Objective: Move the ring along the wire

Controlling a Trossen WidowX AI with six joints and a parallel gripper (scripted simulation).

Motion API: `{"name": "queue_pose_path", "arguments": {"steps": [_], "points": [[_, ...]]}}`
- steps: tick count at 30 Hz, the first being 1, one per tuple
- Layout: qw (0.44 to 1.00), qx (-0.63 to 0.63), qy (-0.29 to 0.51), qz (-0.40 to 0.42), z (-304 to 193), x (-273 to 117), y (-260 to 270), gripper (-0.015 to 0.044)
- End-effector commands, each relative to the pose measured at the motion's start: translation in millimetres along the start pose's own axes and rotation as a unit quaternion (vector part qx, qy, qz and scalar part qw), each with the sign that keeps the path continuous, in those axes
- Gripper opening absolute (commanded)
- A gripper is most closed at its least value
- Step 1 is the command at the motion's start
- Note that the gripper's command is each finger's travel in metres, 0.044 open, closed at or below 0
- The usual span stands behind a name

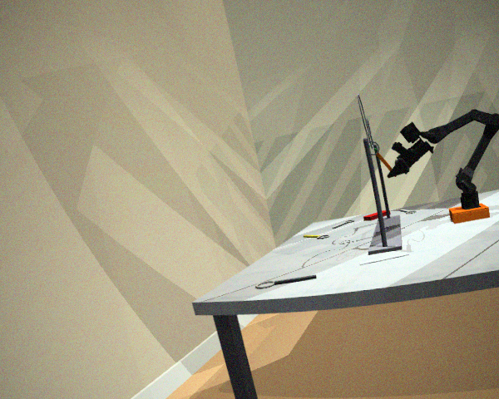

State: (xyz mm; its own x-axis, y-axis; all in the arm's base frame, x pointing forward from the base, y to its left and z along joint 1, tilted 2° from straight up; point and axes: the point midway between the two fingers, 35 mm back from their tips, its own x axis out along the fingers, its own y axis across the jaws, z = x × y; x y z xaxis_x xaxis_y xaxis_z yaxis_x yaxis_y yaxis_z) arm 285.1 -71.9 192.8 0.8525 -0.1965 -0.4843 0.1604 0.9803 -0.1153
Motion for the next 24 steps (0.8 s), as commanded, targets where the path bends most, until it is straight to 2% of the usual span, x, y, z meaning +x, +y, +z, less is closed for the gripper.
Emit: {"name": "queue_pose_path", "arguments": {"steps": [1,24], "points": [[1.000,0.014,0.003,0.006,-1,-1,8,-0.0150],[0.998,0.058,0.004,0.026,1,-4,41,-0.0150]]}}
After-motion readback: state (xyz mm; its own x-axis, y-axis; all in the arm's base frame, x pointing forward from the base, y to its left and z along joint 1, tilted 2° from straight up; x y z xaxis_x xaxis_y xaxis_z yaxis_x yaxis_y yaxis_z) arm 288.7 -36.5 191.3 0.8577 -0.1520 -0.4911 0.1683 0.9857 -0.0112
